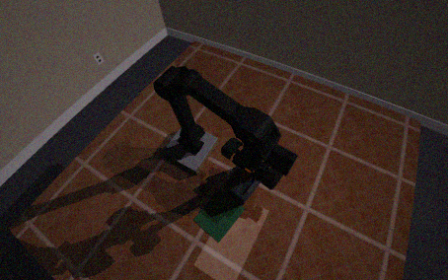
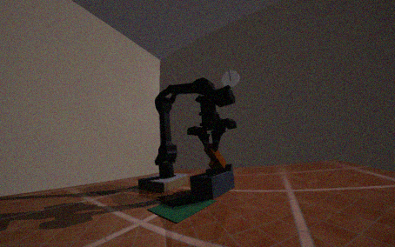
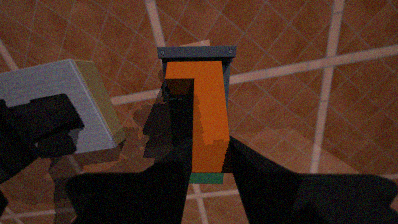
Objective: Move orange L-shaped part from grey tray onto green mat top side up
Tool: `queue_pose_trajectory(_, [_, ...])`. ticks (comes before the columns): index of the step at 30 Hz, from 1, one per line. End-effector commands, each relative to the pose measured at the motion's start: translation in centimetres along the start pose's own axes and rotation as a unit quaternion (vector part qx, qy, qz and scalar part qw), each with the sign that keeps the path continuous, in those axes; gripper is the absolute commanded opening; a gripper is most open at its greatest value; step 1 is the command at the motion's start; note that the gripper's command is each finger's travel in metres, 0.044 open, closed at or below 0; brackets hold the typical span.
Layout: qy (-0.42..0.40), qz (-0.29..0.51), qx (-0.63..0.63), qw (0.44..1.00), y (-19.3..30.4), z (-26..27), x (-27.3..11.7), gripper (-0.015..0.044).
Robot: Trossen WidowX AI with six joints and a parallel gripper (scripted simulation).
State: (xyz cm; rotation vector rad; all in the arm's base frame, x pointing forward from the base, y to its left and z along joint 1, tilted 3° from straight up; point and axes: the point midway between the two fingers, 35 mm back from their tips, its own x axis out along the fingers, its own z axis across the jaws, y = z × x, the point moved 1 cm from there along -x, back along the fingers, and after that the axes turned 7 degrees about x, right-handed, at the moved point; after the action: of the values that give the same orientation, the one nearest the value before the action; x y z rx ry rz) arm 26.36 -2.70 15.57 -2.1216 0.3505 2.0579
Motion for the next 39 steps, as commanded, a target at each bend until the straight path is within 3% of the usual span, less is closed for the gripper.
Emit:
queue_pose_trajectory(1, [0.003,-0.003,0.002,1.000,-0.1,-0.1,-0.9,0.0000])
queue_pose_trajectory(15, [0.003,-0.003,0.002,1.000,0.6,-0.1,-1.3,0.0000])
queue_pose_trajectory(39, [0.003,0.002,0.002,1.000,10.0,-0.6,-0.9,0.0000])
